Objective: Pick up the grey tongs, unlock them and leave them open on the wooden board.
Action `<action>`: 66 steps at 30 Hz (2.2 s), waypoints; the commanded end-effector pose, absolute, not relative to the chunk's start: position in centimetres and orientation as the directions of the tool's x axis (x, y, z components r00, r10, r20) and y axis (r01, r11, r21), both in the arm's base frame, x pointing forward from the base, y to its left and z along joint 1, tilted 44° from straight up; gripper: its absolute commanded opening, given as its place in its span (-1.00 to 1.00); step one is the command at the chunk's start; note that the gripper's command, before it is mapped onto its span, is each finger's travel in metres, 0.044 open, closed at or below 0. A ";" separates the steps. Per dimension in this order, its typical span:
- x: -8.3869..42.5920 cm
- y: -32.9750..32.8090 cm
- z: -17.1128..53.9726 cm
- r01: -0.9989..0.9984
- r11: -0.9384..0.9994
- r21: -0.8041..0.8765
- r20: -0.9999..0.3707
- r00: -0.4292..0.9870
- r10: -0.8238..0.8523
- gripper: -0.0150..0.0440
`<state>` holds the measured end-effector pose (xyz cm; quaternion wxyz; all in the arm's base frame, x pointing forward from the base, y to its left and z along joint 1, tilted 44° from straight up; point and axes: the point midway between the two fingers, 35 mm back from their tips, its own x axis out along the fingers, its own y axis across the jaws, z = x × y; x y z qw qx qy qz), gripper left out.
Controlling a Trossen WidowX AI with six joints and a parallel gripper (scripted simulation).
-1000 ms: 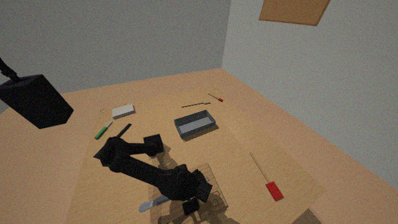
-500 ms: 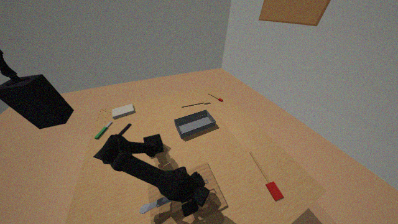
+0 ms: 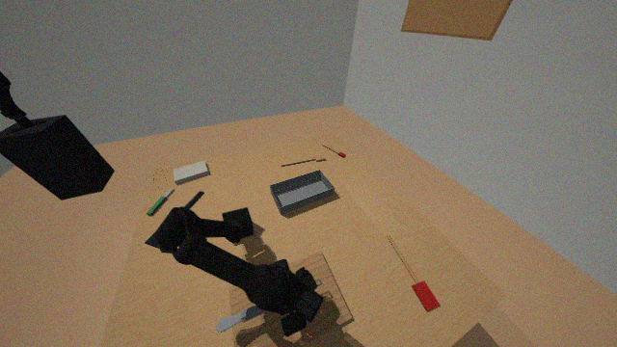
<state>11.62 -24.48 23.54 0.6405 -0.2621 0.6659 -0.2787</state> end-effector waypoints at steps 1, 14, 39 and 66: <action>11.6 -24.5 23.5 0.008 0.707 -0.707 -0.707 -0.043 -0.706 -0.38; 11.6 -24.5 23.5 0.008 0.707 -0.707 -0.707 -0.043 -0.706 0.78; 26.8 -17.0 31.1 -0.001 0.698 -0.716 -0.698 0.002 -0.716 1.00; 25.9 -14.5 33.3 -0.001 0.672 -0.741 -0.668 0.108 -0.736 1.00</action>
